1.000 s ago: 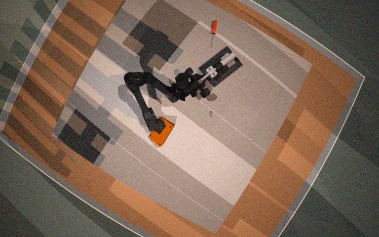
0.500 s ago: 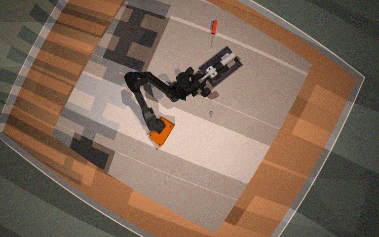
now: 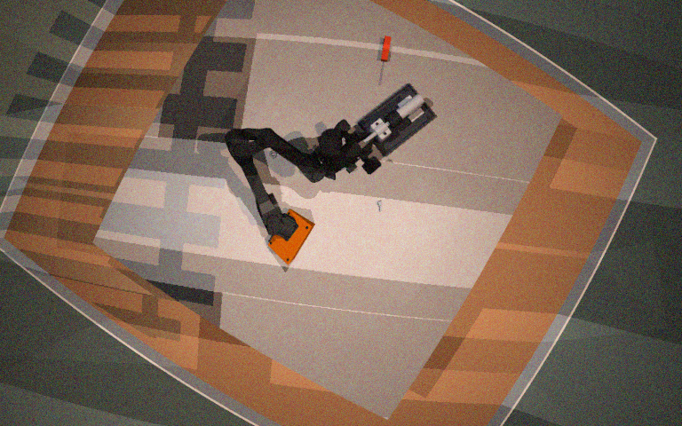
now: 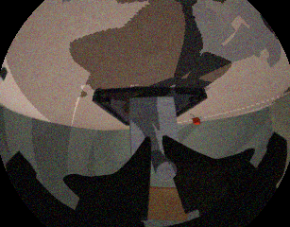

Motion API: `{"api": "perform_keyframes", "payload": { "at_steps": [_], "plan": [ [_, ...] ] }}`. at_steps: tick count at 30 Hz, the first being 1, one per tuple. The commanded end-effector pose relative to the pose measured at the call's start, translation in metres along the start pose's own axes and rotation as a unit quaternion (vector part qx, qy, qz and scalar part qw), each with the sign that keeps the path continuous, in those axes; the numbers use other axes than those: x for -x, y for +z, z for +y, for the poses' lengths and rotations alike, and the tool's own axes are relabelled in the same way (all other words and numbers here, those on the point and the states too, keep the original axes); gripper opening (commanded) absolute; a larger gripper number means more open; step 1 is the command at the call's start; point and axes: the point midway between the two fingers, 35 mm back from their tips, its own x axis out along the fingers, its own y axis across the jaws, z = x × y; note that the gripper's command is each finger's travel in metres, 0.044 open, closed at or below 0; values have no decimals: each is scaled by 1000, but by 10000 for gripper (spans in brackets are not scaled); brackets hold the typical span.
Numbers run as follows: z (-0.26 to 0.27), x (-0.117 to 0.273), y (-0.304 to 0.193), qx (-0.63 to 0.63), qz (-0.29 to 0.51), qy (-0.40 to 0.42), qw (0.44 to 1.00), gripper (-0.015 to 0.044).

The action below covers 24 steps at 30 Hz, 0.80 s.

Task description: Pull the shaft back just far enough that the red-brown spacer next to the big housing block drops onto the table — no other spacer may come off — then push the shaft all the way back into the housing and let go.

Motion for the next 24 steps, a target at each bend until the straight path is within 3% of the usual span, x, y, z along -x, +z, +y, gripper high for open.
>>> {"api": "perform_keyframes", "payload": {
  "at_steps": [1,19,24],
  "plan": [
    [1,-2,-5,-2,6,2,1000,0],
    [0,-4,-6,-2,6,2,1000,0],
    [0,-2,-1,0,-1,0,1000,131]
  ]
}}
